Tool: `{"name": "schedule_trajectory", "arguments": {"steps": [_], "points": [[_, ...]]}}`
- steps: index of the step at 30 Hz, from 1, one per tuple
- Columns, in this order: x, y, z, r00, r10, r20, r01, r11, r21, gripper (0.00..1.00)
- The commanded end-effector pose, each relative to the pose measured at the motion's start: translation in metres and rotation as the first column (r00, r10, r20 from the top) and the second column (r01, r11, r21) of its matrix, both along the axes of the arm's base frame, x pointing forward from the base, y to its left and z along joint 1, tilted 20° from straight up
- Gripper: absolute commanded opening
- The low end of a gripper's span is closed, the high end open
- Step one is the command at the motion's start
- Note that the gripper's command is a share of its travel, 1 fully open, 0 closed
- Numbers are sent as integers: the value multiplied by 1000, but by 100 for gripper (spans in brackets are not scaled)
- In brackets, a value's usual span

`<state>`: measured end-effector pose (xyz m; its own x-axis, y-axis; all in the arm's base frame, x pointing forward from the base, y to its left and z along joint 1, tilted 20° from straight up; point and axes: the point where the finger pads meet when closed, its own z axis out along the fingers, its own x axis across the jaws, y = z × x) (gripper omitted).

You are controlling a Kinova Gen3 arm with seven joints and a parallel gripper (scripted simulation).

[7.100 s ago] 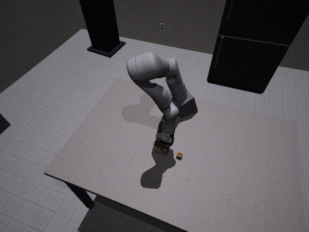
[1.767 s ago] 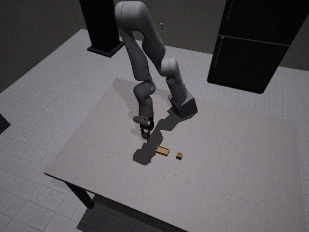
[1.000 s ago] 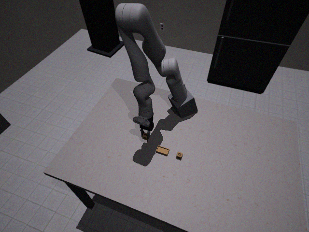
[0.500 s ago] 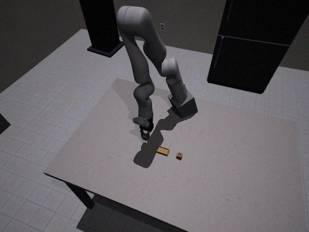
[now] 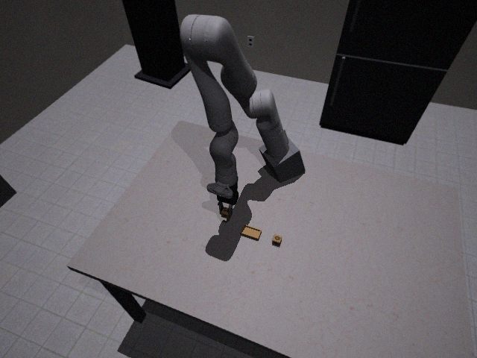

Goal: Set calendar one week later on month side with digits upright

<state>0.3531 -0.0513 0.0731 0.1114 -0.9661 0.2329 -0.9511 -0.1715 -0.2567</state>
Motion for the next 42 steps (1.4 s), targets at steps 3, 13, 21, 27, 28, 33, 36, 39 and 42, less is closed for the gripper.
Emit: {"name": "schedule_trajectory", "arguments": {"steps": [3, 13, 21, 27, 28, 33, 36, 39, 42], "points": [[0, -5, -3, 1000, -13, -2, 13, 1000, 0, 57], [2, -7, -11, 1000, -13, -2, 13, 1000, 0, 57], [6, -9, -22, 1000, -13, -2, 13, 1000, 0, 57], [8, -11, -29, 1000, -13, -2, 13, 1000, 1, 57], [9, -11, -31, 1000, -13, -2, 13, 1000, 0, 57], [12, -13, -40, 1000, -13, -2, 13, 1000, 0, 57], [14, -14, -46, 1000, -13, -2, 13, 1000, 0, 57], [15, -16, -52, 1000, -13, -2, 13, 1000, 1, 57], [16, -16, -55, 1000, -13, -2, 13, 1000, 0, 57]]}}
